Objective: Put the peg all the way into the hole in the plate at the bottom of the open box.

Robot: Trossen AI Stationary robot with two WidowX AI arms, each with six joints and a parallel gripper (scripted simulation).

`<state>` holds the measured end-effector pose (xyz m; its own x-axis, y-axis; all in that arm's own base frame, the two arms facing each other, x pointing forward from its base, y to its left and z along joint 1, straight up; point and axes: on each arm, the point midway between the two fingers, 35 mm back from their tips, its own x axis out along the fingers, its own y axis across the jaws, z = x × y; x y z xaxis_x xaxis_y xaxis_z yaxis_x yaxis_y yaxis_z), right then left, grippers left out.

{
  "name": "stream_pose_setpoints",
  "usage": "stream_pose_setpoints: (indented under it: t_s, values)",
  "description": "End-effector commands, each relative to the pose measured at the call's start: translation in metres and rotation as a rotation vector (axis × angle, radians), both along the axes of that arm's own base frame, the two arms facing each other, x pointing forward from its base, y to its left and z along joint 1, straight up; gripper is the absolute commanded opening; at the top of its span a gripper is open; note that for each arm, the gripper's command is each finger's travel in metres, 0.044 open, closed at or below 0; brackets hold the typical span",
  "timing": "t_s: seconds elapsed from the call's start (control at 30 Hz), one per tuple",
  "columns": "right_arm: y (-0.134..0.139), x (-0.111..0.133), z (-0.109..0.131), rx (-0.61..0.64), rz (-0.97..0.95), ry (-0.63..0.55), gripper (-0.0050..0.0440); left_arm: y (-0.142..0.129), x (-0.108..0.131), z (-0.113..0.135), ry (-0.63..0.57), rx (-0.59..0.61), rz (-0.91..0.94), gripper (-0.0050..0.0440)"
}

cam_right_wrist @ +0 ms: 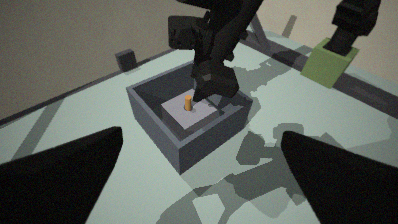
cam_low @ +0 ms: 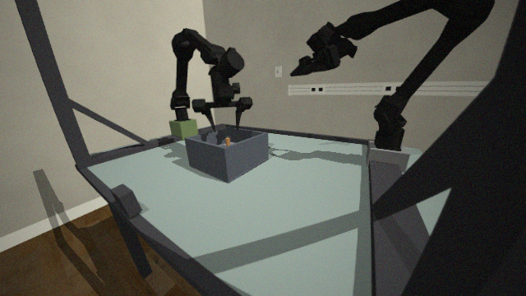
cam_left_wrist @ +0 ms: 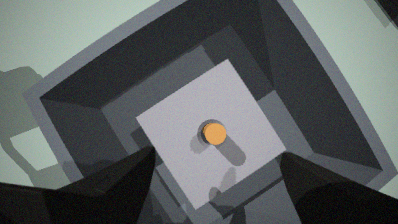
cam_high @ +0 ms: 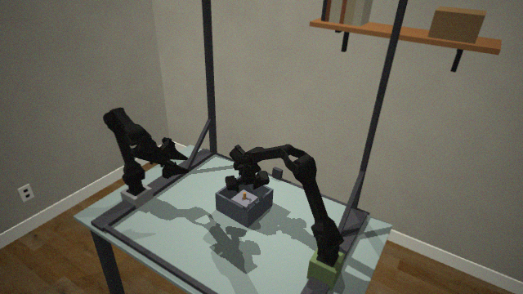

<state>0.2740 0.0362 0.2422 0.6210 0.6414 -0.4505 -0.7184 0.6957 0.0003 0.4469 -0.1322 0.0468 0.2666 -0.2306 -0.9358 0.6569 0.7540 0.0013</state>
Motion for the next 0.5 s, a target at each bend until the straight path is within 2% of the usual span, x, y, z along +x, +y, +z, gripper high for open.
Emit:
stream_pose_setpoints:
  t_s: [0.0,0.07,0.13,0.47]
  values:
    - [0.000,0.000,0.005,-0.004,0.001,-0.016,0.0440,0.002,0.005,0.035,-0.061,-0.015,0.000,0.0410]
    - [0.000,0.000,0.005,-0.004,0.001,-0.016,0.0440,-0.002,0.000,0.032,-0.048,-0.010,0.013,0.0440]
    - [0.000,0.000,0.005,-0.004,0.001,-0.016,0.0440,-0.002,-0.003,0.030,-0.037,-0.008,0.053,0.0440]
    - [0.000,0.000,0.005,-0.004,0.001,-0.016,0.0440,-0.016,-0.010,0.047,-0.035,-0.018,0.376,0.0440]
